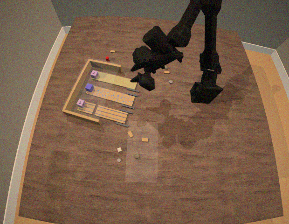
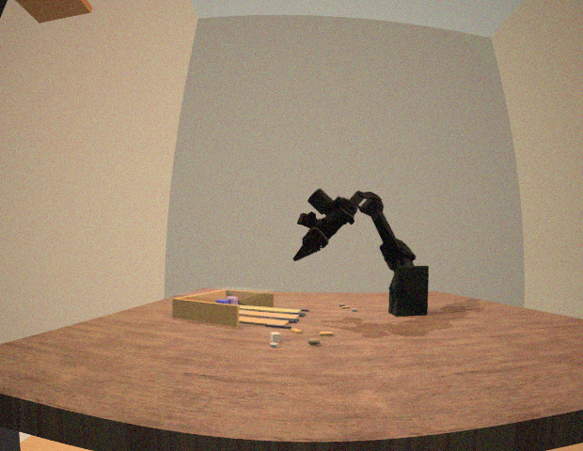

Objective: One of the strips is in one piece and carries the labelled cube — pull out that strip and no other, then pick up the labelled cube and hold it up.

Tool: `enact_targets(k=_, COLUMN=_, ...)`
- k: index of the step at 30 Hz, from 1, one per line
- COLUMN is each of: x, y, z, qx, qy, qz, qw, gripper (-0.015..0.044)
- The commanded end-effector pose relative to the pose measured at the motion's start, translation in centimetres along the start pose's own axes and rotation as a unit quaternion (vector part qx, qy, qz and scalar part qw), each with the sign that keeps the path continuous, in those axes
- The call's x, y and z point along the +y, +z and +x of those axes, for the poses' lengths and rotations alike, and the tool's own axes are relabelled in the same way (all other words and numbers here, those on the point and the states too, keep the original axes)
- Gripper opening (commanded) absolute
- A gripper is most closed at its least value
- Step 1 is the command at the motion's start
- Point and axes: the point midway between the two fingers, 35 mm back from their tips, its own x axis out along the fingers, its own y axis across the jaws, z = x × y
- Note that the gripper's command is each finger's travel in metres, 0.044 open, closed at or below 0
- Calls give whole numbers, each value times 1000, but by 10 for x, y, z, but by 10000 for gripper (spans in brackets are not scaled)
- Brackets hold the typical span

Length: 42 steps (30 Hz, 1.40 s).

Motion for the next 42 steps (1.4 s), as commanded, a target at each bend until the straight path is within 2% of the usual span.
enact_targets(k=1, x=-11, y=-2, z=31, qx=90, qy=-3, qz=33, qw=995, gripper=164)
enact_targets(k=7, x=-42, y=-21, z=65, qx=240, qy=-33, qz=91, qw=966, gripper=6)
enact_targets(k=13, x=-74, y=-37, z=76, qx=366, qy=-68, qz=126, qw=920, gripper=0)
enact_targets(k=27, x=-73, y=-38, z=78, qx=370, qy=-69, qz=127, qw=918, gripper=0)
enact_targets(k=42, x=-73, y=-54, z=96, qx=369, qy=-69, qz=127, qw=918, gripper=0)
